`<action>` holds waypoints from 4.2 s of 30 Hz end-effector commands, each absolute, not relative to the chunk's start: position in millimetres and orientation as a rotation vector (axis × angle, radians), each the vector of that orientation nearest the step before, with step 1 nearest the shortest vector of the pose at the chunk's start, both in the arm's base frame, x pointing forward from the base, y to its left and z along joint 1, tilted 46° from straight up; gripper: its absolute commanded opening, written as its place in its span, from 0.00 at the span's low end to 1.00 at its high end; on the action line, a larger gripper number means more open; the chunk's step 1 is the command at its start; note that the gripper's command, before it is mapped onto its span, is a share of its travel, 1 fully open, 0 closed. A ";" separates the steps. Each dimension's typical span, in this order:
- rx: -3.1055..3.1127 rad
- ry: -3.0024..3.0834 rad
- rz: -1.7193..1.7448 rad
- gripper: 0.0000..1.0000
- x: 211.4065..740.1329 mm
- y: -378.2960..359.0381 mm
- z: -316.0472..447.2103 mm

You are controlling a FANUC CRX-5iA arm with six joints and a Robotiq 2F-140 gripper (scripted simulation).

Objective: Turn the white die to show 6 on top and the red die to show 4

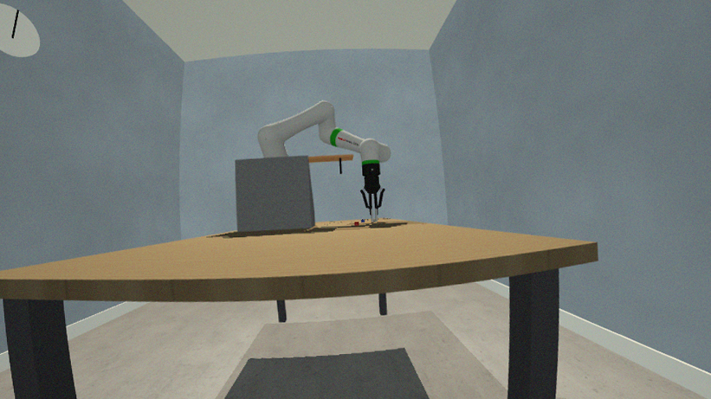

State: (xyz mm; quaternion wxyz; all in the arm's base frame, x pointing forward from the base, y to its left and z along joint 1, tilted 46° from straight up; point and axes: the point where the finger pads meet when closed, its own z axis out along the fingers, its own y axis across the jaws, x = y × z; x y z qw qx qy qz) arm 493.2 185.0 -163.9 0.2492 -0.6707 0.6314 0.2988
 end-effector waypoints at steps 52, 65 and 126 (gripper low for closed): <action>-1.827 1.720 0.813 0.19 493.8 181.3 -160.5; -1.827 1.720 0.813 0.19 499.0 138.0 -118.0; -1.133 2.443 1.075 1.00 469.4 85.7 -143.6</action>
